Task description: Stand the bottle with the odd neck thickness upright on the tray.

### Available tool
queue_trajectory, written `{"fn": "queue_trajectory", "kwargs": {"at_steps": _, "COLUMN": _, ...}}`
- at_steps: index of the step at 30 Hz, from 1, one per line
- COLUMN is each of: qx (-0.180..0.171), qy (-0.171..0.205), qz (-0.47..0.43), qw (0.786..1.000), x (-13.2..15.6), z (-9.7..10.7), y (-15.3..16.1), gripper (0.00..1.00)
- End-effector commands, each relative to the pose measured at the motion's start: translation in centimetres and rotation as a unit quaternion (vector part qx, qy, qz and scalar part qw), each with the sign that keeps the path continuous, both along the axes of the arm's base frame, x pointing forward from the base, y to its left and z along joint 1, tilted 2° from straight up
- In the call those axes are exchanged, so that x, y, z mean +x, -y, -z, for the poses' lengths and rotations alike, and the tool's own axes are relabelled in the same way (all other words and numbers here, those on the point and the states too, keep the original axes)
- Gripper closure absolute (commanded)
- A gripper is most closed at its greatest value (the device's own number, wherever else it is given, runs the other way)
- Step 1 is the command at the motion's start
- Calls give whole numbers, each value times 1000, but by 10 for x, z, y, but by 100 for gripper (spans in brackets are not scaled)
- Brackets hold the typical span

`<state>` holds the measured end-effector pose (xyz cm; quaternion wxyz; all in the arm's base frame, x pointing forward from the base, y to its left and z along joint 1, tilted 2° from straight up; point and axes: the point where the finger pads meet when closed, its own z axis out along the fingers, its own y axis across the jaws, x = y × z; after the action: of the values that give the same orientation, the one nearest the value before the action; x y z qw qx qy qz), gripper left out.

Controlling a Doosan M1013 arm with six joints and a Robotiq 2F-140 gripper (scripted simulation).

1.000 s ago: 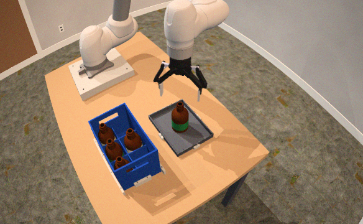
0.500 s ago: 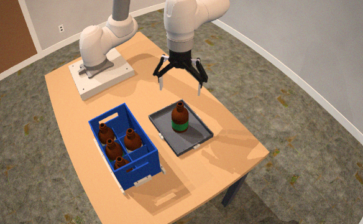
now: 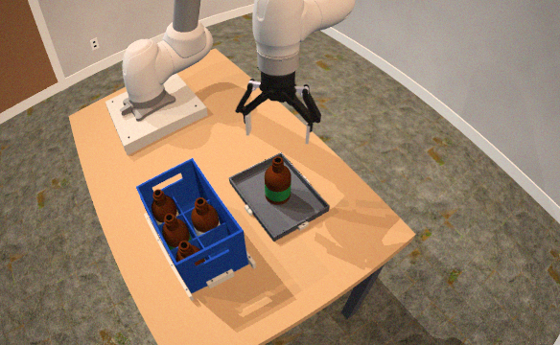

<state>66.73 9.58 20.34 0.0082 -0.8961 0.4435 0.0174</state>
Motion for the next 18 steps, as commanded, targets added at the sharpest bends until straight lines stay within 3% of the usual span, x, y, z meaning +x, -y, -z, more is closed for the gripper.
{"fn": "queue_trajectory", "kwargs": {"at_steps": 1, "qx": 0, "qy": 0, "qz": 0, "qw": 1000, "x": 0, "z": 0, "y": 0, "gripper": 0}}
{"fn": "queue_trajectory", "kwargs": {"at_steps": 3, "qx": 0, "qy": 0, "qz": 0, "qw": 1000, "x": 0, "z": 0, "y": 0, "gripper": 0}}
{"fn": "queue_trajectory", "kwargs": {"at_steps": 4, "qx": 0, "qy": 0, "qz": 0, "qw": 1000, "x": 0, "z": 0, "y": 0, "gripper": 100}}
{"fn": "queue_trajectory", "kwargs": {"at_steps": 18, "qx": 0, "qy": 0, "qz": 0, "qw": 1000, "x": 0, "z": 0, "y": 0, "gripper": 100}}
